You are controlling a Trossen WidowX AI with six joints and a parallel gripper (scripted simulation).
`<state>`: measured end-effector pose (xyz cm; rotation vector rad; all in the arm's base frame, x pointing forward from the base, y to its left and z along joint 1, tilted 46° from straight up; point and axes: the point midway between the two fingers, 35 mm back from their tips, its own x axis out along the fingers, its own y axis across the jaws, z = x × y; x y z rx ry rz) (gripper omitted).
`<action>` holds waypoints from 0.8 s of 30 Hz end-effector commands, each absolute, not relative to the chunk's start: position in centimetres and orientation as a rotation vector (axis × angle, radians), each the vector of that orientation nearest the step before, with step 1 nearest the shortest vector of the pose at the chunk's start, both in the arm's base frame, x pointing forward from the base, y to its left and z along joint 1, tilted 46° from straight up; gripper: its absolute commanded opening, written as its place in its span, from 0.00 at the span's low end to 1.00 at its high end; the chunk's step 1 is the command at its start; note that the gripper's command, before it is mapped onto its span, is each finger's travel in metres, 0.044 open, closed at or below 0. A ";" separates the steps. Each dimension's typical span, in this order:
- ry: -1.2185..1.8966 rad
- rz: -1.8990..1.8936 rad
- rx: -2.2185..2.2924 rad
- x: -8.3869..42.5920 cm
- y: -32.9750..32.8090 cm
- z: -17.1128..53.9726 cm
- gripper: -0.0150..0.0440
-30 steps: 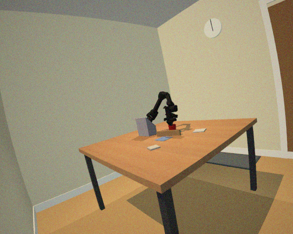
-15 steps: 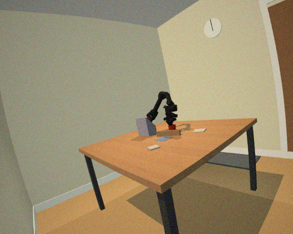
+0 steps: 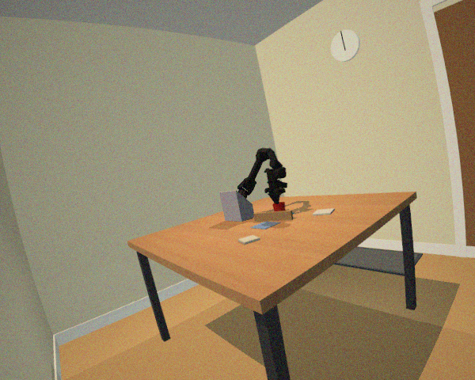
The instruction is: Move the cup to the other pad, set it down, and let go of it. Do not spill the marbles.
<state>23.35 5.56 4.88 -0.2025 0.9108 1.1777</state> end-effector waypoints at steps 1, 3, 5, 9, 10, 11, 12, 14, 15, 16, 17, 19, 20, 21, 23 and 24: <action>0.906 1.174 -0.211 23.5 5.1 5.3 0.47; 0.906 1.174 -0.211 23.4 5.0 5.4 0.47; 0.906 1.174 -0.210 23.4 4.8 5.6 0.47; 0.906 1.174 -0.210 23.3 4.4 5.9 0.47; 0.906 1.174 -0.209 23.3 4.4 6.0 0.47; 0.906 1.174 -0.209 23.3 4.3 6.1 0.47; 0.906 1.174 -0.209 23.3 4.2 6.2 0.47; 0.906 1.174 -0.208 23.2 4.0 6.3 0.47; 0.906 1.174 -0.208 23.2 4.0 6.4 0.47; 0.906 1.174 -0.208 23.2 3.9 6.5 0.47; 0.906 1.175 -0.207 23.1 3.8 6.5 0.47; 0.905 1.175 -0.207 23.1 3.6 6.7 0.47; 0.905 1.175 -0.206 23.0 3.6 6.8 0.47; 0.905 1.175 -0.206 23.0 3.5 6.8 0.47; 0.910 1.178 -0.197 22.9 3.7 6.6 0.52; 0.910 1.178 -0.197 22.9 3.7 6.6 0.56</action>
